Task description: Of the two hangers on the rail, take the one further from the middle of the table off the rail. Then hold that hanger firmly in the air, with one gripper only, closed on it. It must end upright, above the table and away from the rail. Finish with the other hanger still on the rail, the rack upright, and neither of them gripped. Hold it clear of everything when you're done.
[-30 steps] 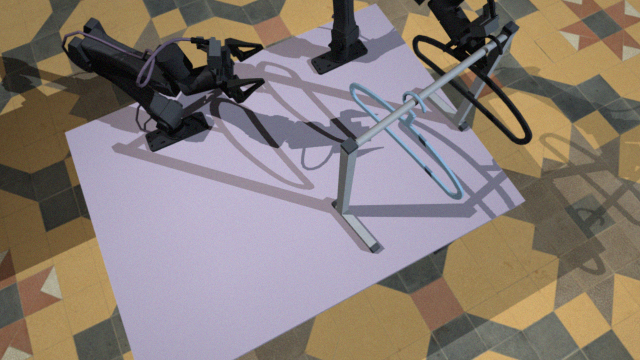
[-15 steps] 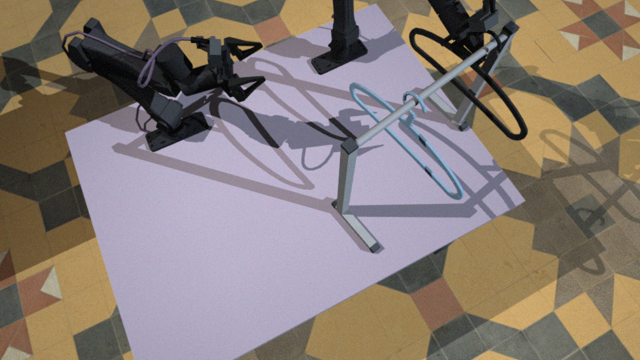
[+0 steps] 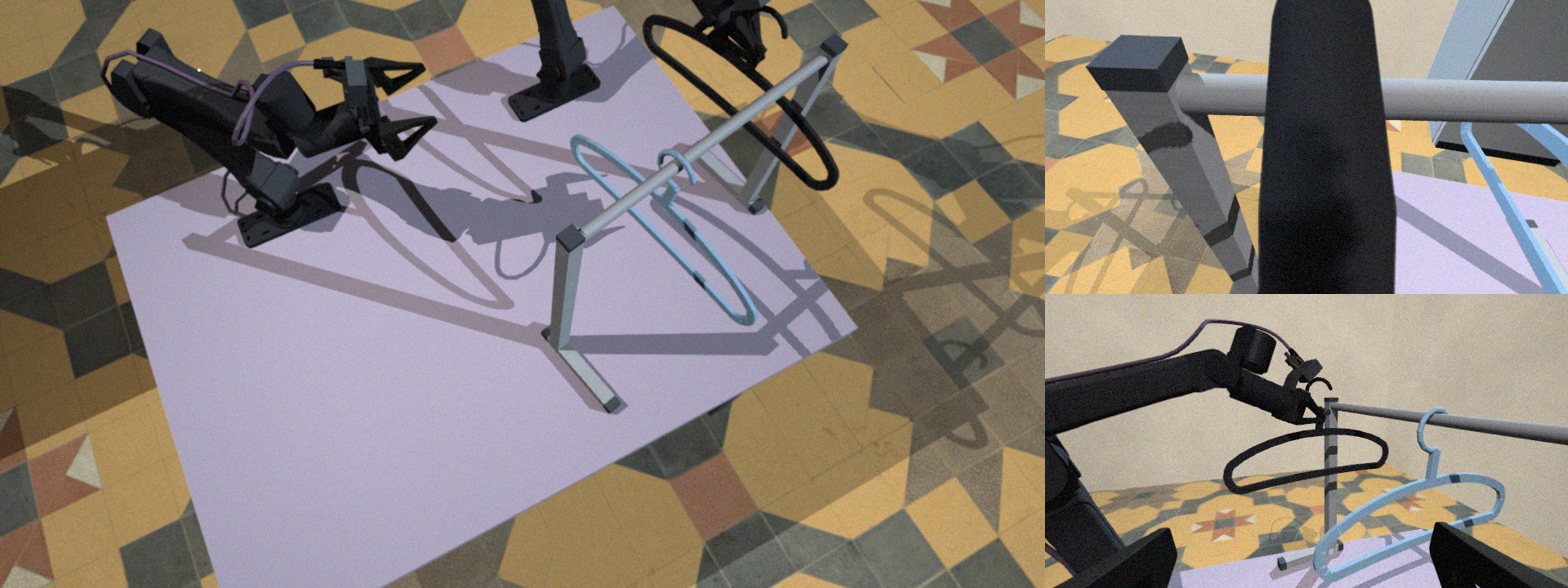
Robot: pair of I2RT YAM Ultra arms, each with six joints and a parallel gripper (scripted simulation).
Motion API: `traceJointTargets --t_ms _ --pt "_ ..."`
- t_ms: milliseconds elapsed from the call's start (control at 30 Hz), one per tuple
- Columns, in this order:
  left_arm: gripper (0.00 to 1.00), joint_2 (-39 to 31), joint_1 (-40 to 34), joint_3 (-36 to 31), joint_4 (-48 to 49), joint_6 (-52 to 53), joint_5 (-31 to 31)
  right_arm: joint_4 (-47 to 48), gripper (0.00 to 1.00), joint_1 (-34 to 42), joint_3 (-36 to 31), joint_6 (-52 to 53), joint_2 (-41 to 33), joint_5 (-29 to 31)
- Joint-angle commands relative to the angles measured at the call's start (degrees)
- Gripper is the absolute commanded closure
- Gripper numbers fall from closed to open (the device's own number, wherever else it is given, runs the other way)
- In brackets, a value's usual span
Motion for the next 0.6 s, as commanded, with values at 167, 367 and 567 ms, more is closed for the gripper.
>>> traceJointTargets --t_ms 167,367,567 --pt "1.0 -7.85 3.13 -2.64 -3.82 1.46 3.52 0.05 0.0 0.31 1.47 0.85 0.53 -3.1" --pt "1.0 -12.6 5.8 -3.9 -6.79 2.49 6.15 -0.26 0.0 0.32 1.47 0.96 0.54 -3.8" --pt "1.0 -14.77 8.63 -4.99 -8.13 3.65 9.28 -0.3 0.0 0.32 1.48 0.91 0.55 -3.92"
